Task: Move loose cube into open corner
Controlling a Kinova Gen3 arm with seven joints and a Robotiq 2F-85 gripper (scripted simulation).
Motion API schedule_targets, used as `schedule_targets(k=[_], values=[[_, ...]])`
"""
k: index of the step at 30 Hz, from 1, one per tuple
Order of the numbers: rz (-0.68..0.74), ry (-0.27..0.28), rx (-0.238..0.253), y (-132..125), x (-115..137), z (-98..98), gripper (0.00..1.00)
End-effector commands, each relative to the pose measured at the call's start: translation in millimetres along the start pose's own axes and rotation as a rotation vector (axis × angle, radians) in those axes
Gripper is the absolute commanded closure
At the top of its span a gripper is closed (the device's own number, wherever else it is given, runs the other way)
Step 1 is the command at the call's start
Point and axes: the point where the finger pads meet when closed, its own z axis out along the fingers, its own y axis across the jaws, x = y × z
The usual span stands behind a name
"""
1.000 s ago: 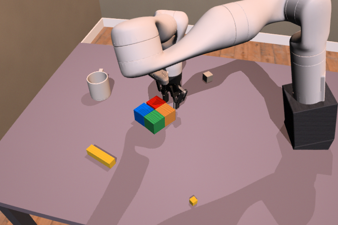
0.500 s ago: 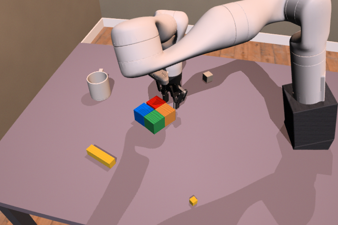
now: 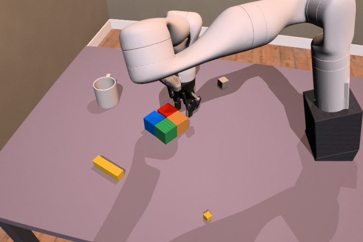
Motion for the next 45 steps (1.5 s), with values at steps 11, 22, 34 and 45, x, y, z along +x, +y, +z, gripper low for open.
schedule_targets(k=[11, 22, 34, 45], values=[[0.015, -0.005, -0.006, 2.7, 4.8, -0.5, 0.46], [0.015, -0.005, -0.006, 2.8, 9.0, -0.5, 0.46], [0.015, -0.005, -0.006, 2.8, 9.1, -0.5, 0.46], [0.015, -0.005, -0.006, 2.8, 9.1, -0.5, 0.46]])
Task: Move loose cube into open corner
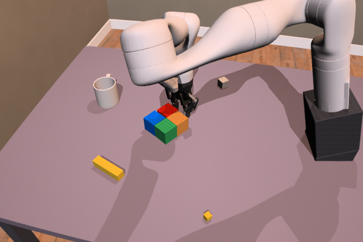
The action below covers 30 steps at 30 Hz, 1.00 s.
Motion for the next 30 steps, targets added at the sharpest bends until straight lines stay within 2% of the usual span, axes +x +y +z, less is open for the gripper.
schedule_targets(k=[1, 30], values=[[0.002, -0.009, 0.000, 0.8, -1.0, -0.2, 0.46], [0.000, -0.009, -0.001, 0.8, 4.4, -0.2, 0.46]])
